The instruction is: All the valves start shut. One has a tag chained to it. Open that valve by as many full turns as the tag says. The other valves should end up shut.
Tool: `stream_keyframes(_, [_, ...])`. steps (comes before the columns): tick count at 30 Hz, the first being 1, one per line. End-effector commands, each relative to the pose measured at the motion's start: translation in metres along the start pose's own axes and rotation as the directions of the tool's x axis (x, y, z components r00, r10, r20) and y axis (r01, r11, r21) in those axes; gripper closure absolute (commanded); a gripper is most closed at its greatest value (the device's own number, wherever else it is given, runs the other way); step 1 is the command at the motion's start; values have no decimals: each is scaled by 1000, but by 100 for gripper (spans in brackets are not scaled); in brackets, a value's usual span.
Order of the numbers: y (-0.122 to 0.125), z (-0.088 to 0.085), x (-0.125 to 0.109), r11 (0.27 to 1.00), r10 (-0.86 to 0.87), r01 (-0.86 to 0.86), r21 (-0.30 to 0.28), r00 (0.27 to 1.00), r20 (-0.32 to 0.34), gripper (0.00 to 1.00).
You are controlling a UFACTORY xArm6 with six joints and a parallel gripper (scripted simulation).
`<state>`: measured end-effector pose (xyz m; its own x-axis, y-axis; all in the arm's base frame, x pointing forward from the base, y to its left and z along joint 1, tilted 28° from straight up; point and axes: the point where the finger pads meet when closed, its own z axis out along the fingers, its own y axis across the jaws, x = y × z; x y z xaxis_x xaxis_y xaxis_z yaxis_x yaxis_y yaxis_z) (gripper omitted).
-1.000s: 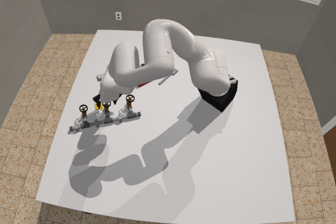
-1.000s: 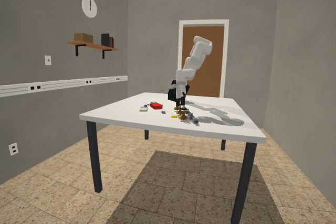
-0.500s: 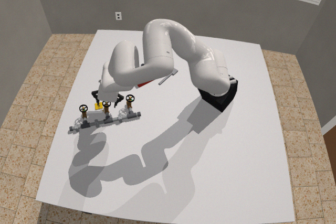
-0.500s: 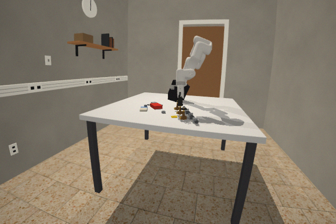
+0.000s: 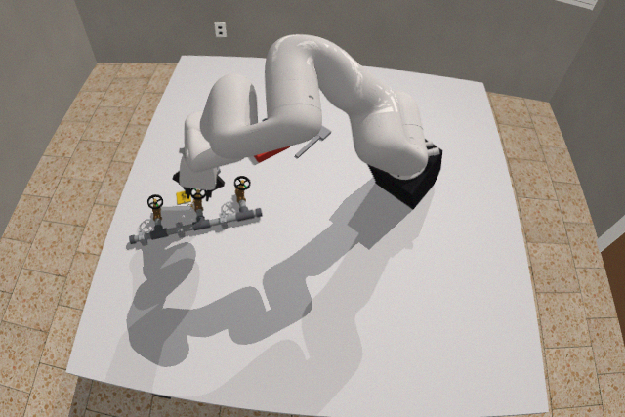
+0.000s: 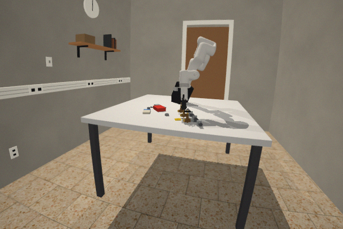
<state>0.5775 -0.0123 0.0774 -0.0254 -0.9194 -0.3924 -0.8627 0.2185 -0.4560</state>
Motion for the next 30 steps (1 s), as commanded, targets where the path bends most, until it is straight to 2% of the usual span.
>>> stream_keyframes(1, [-2,-1,0,1000,-1,1,4,1000,0,100])
stream_keyframes(23, [-2,-1,0,1000,-4,4,4,1000,0,100])
stream_keyframes(30, [-2,-1,0,998,-61,61,4,998,-1,100])
